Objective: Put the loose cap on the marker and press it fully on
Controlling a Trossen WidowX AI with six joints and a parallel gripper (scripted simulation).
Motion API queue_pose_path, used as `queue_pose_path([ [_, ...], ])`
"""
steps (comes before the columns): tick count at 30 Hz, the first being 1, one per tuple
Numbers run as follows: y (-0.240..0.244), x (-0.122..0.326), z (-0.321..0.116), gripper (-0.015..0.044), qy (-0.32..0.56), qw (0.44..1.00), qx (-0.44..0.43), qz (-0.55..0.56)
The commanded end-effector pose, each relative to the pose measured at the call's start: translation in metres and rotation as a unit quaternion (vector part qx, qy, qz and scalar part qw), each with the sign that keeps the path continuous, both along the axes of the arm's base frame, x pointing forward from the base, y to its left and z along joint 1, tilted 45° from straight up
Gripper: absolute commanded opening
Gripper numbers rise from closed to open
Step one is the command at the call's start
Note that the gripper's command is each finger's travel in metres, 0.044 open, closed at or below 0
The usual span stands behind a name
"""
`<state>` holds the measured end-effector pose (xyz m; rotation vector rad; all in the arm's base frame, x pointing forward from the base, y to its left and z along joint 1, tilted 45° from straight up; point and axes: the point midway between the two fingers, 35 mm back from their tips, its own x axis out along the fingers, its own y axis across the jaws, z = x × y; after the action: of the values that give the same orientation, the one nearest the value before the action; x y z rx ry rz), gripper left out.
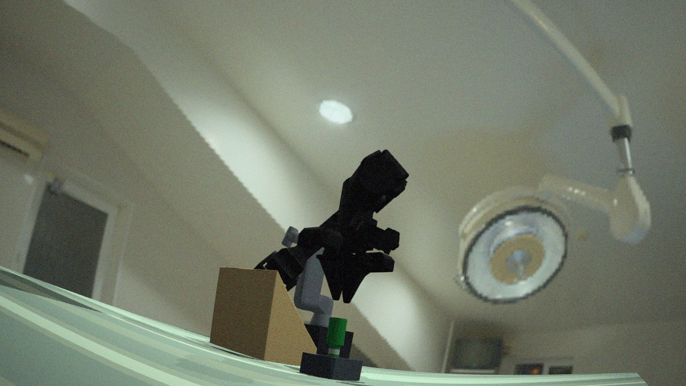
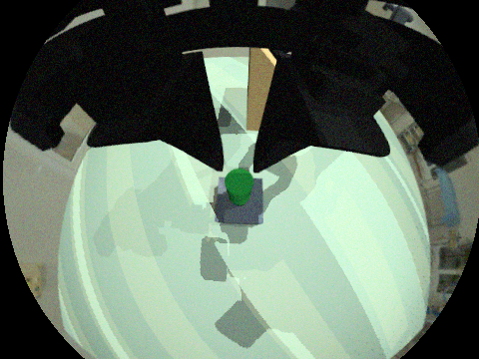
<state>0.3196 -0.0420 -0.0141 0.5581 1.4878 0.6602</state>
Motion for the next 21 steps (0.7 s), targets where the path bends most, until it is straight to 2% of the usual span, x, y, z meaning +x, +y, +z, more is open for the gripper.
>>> queue_pose_path([
  [1, 0.0007, 0.0001, -0.0002, 0.0, -0.003, 1.0, 0.0, 0.003],
  [21, 0.0073, -0.0004, -0.0068, 0.0, -0.003, 1.0, 0.0, 0.003],
])
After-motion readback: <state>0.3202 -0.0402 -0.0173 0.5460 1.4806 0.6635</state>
